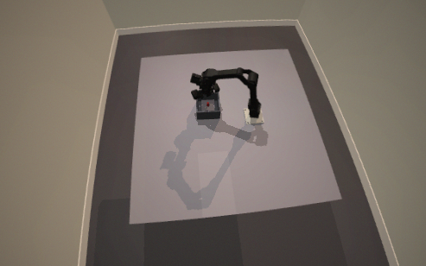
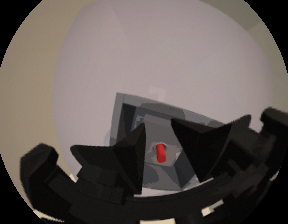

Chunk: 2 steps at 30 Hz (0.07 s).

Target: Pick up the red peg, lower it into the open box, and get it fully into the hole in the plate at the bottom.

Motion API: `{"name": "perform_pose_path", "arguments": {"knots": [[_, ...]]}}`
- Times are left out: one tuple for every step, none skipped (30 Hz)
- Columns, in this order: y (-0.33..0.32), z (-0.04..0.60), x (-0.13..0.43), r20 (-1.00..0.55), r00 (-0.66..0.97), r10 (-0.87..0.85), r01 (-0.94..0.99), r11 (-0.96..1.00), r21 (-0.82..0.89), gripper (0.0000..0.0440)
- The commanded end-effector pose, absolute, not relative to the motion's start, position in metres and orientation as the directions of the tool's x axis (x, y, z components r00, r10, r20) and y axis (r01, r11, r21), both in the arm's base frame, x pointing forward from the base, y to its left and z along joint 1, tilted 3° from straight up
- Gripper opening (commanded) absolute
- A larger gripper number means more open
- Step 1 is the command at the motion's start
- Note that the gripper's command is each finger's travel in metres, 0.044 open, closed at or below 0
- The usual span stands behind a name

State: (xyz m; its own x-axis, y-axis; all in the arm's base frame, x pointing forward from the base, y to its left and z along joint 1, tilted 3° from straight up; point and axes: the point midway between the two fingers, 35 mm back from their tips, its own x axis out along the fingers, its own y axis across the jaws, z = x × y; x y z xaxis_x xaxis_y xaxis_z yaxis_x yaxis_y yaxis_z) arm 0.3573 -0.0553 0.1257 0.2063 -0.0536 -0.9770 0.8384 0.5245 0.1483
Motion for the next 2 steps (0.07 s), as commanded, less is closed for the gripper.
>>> {"name": "perform_pose_path", "arguments": {"knots": [[-0.0703,0.1286,0.3585,-0.975,0.204,-0.086,0.846,0.517,0.132,0.0183],[-0.0730,0.1293,0.3584,-0.975,0.202,-0.090,0.847,0.515,0.128,0.0184]]}}
